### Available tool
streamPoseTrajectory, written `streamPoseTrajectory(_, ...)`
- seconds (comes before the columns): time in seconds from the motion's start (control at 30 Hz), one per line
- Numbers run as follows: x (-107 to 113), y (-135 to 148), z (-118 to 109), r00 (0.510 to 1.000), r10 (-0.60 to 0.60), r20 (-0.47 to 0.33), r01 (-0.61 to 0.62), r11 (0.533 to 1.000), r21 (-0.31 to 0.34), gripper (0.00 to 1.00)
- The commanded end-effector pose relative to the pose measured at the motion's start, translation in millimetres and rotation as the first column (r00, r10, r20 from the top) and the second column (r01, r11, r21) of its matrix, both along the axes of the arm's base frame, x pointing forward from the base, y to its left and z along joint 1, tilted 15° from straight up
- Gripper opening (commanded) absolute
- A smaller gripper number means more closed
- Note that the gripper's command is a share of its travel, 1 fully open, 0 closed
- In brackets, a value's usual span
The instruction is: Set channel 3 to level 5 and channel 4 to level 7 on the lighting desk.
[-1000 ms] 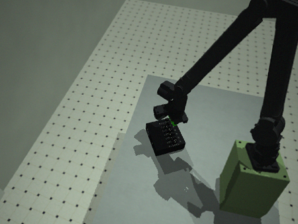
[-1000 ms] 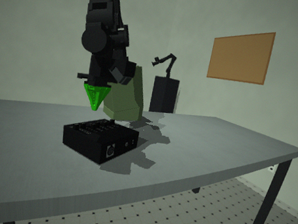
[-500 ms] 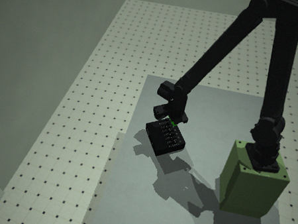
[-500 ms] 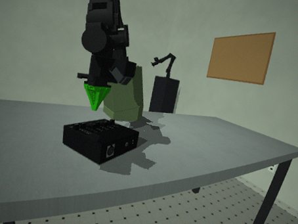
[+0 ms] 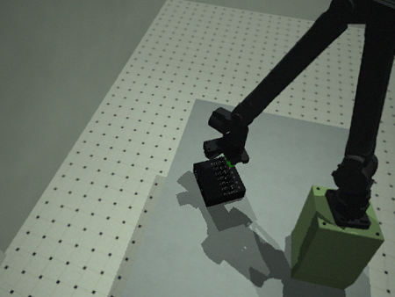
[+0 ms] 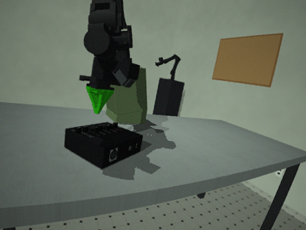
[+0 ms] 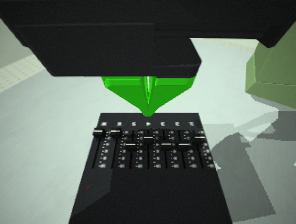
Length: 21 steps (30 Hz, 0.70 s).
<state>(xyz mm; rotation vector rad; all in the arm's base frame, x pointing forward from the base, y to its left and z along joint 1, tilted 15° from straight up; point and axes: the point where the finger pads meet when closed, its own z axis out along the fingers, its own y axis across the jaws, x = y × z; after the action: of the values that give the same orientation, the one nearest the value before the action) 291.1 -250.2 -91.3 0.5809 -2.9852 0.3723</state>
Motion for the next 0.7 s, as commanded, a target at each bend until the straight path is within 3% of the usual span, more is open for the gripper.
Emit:
streamPoseTrajectory(0.0,3.6,-6.0,2.6,1.0,0.003,0.012,-0.003,1.0,-0.007,0.0)
streamPoseTrajectory(0.67,6.1,-12.1,-8.3,1.0,0.001,0.017,-0.001,1.0,-0.01,0.0)
